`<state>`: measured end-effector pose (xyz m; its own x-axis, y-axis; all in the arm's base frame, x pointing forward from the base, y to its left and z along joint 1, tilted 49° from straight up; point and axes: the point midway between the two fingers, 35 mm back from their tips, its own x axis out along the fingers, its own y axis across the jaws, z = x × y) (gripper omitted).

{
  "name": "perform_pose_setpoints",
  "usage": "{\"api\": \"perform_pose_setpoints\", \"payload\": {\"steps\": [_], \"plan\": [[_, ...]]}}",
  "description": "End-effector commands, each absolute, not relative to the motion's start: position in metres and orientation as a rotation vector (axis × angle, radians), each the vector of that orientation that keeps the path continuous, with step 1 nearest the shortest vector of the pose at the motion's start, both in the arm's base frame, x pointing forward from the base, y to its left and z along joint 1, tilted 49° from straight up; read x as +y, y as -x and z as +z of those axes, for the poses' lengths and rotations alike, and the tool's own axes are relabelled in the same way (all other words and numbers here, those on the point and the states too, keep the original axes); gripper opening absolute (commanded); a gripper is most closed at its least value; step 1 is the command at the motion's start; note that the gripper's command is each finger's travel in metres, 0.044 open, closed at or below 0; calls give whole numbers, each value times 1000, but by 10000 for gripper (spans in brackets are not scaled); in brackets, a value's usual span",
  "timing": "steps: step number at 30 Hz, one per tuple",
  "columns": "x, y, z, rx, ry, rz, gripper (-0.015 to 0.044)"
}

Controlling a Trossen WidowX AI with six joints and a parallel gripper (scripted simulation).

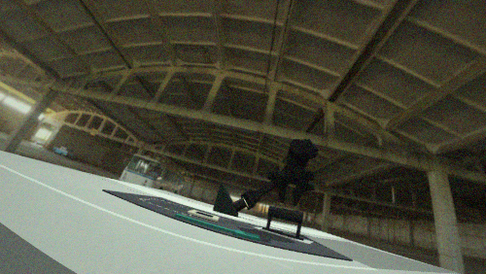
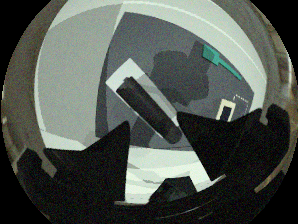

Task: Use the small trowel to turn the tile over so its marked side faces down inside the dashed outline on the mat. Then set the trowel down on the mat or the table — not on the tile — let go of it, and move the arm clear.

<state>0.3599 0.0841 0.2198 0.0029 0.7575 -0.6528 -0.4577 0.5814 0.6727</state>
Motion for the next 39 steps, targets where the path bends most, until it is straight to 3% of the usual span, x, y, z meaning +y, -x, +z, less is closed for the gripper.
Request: {"api": "perform_pose_setpoints", "payload": {"steps": [1,39], "plan": [[84,-359,220,1320,-420,878,270],[79,-358,220,1753,-1413,-133,270]]}}
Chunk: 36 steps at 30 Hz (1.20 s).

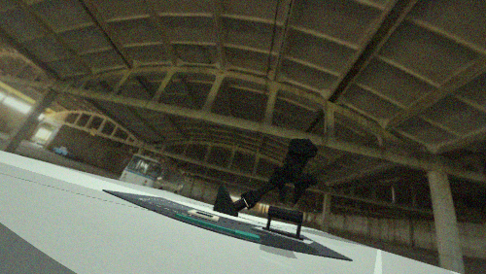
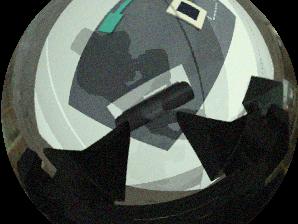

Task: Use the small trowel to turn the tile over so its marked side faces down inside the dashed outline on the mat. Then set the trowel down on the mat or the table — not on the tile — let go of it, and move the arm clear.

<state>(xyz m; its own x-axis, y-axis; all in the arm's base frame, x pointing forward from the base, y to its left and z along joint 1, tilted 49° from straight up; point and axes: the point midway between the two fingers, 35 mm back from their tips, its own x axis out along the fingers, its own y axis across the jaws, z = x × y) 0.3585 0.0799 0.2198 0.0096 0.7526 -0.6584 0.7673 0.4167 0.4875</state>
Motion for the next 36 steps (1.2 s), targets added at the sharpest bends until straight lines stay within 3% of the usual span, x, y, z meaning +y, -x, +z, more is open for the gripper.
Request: {"api": "perform_pose_setpoints", "payload": {"steps": [1,29,36], "plan": [[79,-358,220,1758,-1437,-165,270],[76,-357,220,1732,-2070,-1131,270],[76,-357,220,1726,-2083,-1156,270]]}}
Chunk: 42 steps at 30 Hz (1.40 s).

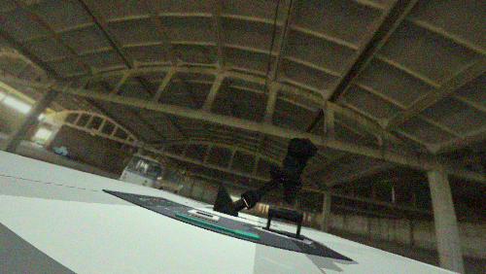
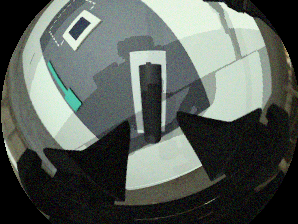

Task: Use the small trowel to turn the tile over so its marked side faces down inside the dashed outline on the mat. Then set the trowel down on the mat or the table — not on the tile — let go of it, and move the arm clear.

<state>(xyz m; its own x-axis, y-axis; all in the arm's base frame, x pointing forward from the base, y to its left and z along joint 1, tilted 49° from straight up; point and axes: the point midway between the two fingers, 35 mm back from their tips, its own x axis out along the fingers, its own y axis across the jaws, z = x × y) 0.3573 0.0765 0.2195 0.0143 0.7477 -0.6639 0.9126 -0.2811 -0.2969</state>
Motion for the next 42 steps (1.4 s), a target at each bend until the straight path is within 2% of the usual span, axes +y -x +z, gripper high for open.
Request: {"api": "perform_pose_setpoints", "payload": {"steps": [1,34,39,42], "plan": [[76,-357,220,1726,-2083,-1156,270],[112,-356,188,1777,-2069,-1262,270],[112,-356,188,1777,-2069,-1262,139],[112,-356,188,1777,-2069,-1262,130]]}}
